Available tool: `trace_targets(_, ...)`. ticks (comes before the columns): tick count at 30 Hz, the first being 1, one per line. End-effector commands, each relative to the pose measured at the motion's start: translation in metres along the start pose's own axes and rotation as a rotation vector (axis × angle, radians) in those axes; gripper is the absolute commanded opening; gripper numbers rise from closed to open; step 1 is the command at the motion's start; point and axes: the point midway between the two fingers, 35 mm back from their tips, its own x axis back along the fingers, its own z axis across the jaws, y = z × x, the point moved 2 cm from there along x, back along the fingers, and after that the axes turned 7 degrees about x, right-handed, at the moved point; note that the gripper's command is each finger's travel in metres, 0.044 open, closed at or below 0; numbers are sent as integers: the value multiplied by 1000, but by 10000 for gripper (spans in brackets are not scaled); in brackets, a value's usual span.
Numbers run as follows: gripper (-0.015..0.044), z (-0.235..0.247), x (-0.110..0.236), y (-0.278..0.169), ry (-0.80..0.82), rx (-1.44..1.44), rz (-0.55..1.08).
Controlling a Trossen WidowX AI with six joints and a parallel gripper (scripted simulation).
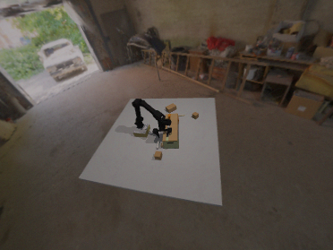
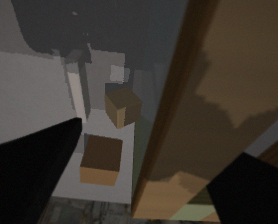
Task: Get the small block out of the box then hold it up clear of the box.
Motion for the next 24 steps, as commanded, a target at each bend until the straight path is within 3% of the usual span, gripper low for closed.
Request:
trace_targets(1,400,-1,-1,-6,-6,0,1)
trace_targets(9,400,3,56,-21,0,0,1)
trace_targets(16,400,2,54,-21,-3,2,3)
trace_targets(17,374,3,55,-22,-11,-10,-3)
trace_targets(20,295,13,57,-25,-53,-237,-53)
trace_targets(24,285,18,54,-30,-54,-664,-107)
